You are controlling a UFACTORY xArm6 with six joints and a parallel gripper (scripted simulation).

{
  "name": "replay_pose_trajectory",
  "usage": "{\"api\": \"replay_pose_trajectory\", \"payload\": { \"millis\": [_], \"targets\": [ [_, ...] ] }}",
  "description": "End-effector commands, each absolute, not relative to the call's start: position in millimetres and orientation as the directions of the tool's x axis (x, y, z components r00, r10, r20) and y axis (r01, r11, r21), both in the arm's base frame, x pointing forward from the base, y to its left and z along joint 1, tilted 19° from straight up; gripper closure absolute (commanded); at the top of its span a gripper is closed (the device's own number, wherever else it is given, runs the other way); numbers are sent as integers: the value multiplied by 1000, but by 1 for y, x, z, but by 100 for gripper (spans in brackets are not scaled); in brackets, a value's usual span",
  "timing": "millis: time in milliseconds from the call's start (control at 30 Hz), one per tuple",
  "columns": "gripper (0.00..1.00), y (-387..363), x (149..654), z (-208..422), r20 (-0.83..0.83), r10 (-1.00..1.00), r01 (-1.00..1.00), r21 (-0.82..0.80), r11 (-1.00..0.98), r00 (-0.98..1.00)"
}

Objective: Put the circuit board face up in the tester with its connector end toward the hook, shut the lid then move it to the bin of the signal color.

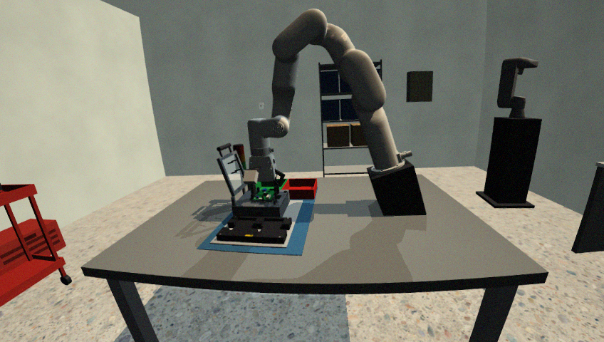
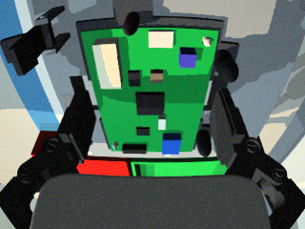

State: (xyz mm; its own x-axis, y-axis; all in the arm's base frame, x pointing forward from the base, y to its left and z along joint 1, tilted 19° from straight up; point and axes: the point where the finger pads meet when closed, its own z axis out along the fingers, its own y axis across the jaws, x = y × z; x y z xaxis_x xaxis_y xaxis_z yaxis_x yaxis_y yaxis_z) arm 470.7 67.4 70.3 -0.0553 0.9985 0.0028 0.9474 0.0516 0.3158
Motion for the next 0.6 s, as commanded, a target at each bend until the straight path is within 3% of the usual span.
{"api": "replay_pose_trajectory", "payload": {
  "millis": [0,567],
  "targets": [
    [0,68,472,72,3,998,946,319,52,-55],
    [0,66,453,127,3,998,946,319,52,-55]
  ]
}}
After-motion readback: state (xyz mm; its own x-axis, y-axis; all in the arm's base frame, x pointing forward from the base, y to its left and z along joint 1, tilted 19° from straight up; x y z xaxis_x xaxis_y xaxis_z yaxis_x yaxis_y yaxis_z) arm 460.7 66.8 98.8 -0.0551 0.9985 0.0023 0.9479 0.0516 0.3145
